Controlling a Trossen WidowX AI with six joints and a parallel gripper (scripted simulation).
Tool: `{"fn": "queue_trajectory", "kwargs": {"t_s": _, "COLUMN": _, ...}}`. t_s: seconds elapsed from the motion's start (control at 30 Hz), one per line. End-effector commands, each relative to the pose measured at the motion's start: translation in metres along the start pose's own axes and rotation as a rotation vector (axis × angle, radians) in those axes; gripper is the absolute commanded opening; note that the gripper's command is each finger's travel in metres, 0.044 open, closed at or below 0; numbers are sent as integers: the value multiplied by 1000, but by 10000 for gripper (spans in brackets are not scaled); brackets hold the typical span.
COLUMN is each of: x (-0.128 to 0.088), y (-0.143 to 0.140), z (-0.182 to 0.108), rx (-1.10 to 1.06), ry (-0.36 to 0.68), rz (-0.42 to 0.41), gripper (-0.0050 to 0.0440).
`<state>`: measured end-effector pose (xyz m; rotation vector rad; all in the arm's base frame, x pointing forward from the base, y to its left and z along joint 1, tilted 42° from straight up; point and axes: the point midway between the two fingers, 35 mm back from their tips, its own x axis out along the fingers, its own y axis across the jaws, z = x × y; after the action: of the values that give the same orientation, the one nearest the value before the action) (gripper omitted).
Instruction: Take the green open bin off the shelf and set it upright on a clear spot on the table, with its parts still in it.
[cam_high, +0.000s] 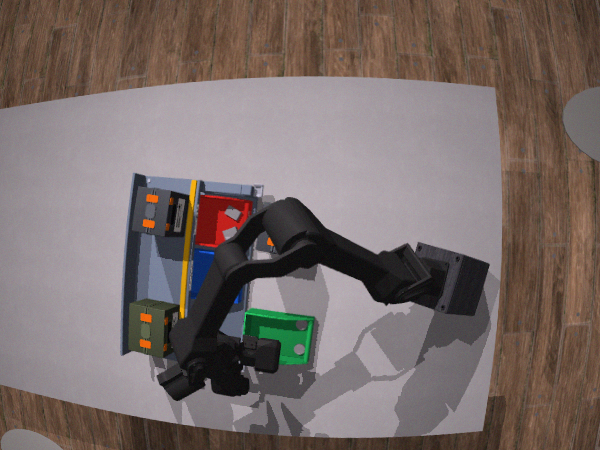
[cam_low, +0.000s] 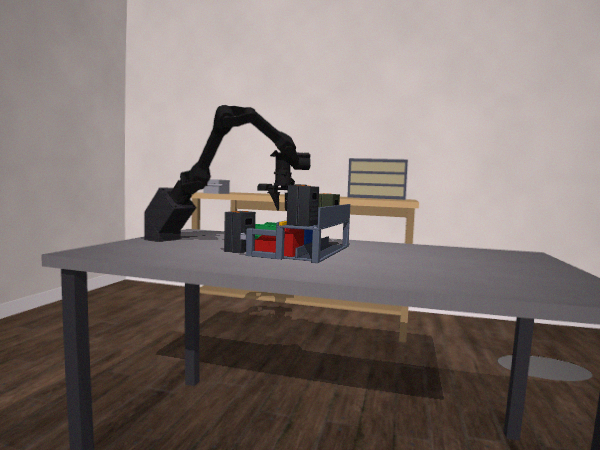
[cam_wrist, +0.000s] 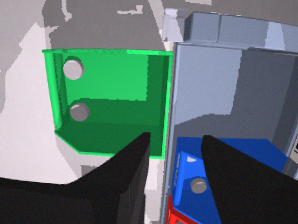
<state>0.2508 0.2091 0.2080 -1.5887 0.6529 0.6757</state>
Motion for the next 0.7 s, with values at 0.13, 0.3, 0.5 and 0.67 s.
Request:
{"fn": "queue_trajectory", "kwargs": {"t_s": 0.13, "x": 0, "y": -1, "z": -1, "rx": 2, "ry": -6, "rz": -5, "gripper": 150}}
{"fn": "queue_trajectory", "kwargs": {"t_s": 0.3, "x": -1, "y": -2, "z": -1, "rx": 8, "ry": -8, "rz": -9, "gripper": 150}}
{"fn": "queue_trajectory", "kwargs": {"t_s": 0.5, "x": 3, "y": 0, "z": -1, "rx": 2, "ry": -6, "rz": -5, "gripper": 150}}
{"fn": "queue_trajectory", "kwargs": {"t_s": 0.67, "x": 3, "y": 0, "z": -1, "rx": 2, "ry": -6, "rz": -5, "gripper": 150}}
